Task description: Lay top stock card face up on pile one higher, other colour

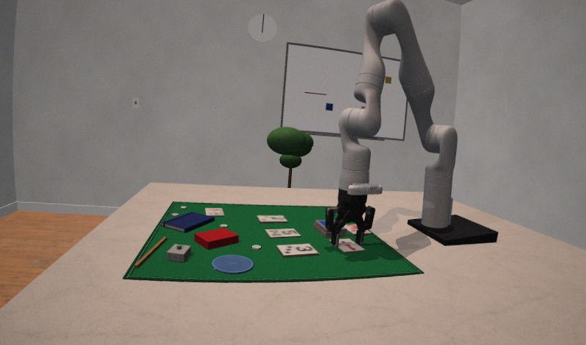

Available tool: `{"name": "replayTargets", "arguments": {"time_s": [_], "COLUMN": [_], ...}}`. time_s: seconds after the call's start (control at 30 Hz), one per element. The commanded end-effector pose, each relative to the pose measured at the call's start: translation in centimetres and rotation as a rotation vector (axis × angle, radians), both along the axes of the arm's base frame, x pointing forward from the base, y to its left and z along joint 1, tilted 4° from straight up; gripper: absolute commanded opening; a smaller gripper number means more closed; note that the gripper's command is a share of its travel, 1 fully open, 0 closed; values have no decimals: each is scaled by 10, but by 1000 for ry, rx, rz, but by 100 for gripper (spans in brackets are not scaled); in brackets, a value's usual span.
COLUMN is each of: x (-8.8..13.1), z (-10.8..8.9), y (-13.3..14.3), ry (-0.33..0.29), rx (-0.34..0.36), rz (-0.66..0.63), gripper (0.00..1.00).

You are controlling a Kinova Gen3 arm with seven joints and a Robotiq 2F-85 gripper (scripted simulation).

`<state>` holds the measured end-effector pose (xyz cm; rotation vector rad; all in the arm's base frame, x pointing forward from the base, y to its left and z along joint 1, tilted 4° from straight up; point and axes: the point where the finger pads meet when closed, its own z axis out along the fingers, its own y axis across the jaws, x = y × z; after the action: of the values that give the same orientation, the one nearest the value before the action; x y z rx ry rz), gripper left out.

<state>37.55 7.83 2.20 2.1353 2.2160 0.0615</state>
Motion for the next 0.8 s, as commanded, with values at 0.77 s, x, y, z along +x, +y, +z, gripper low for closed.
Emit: {"name": "replayTargets", "arguments": {"time_s": [0.77], "x": [-2], "z": [30], "y": [1], "ry": [-1], "rx": [0], "rz": [0], "gripper": [72]}}
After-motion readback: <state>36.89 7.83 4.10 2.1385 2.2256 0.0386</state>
